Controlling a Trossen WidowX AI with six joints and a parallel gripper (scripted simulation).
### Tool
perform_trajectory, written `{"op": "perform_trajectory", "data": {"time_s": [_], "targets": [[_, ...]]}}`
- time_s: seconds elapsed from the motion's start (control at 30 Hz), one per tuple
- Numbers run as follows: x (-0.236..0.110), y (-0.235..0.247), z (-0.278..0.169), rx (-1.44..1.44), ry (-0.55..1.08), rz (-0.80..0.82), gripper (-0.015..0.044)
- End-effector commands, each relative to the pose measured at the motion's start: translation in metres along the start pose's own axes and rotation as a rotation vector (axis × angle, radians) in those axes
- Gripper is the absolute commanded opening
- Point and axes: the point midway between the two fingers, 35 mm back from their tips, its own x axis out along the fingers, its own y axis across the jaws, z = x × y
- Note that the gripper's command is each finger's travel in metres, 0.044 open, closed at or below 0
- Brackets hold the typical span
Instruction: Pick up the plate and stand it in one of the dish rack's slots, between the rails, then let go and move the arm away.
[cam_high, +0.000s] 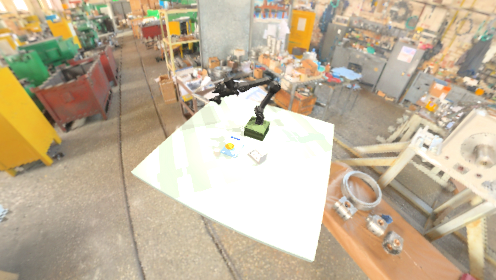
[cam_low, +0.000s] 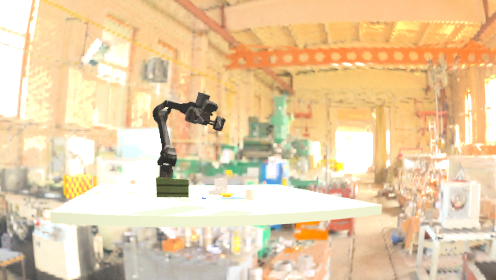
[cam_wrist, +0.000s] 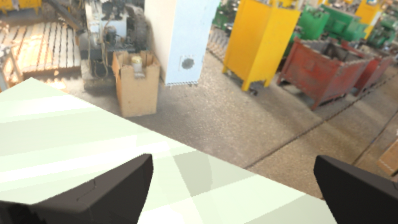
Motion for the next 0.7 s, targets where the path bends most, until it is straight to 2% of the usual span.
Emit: {"op": "perform_trajectory", "data": {"time_s": [0.0, 0.37, 0.67], "targets": [[0.009, 0.027, -0.017, -0.076, 0.081, 0.081, 0.04], [0.018, 0.097, -0.07, -0.292, 0.3, 0.298, 0.04], [0.01, 0.145, -0.12, -0.477, 0.476, 0.474, 0.04]]}}
